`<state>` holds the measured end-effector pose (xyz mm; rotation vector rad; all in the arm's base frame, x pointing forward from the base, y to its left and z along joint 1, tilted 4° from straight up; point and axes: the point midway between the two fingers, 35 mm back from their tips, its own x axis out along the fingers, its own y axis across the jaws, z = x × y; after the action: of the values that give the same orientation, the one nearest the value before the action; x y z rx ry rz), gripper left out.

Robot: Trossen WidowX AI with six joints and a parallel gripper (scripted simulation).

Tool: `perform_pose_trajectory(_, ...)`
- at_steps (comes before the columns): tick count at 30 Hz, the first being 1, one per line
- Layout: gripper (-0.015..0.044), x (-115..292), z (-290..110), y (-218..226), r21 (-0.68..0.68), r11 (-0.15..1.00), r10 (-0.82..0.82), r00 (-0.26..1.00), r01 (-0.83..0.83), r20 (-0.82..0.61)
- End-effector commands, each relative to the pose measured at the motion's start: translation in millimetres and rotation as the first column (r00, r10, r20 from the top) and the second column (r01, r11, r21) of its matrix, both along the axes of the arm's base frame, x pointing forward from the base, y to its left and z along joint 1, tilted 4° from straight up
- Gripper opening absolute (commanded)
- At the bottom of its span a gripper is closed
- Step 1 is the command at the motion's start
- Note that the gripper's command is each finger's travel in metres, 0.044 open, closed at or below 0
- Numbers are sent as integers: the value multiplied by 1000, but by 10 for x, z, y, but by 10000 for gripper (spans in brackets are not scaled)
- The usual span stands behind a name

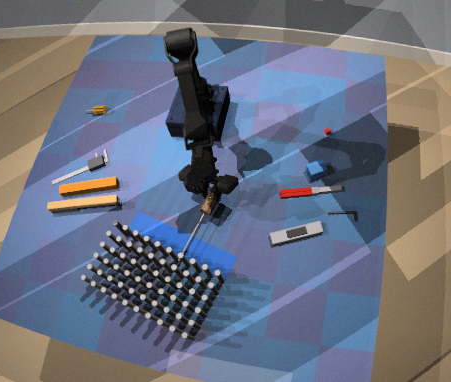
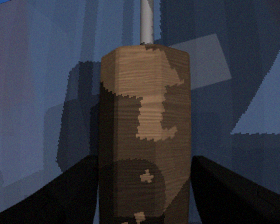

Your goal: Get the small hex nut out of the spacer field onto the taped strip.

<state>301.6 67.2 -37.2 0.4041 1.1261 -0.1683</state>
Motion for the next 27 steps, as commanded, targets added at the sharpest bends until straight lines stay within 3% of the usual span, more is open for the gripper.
perform_pose_trajectory(1,0,63,22,4,3,1000,5,1000,-5,10)
perform_pose_trajectory(27,0,239,24,-60,2,1000,5,1000,-5,11)
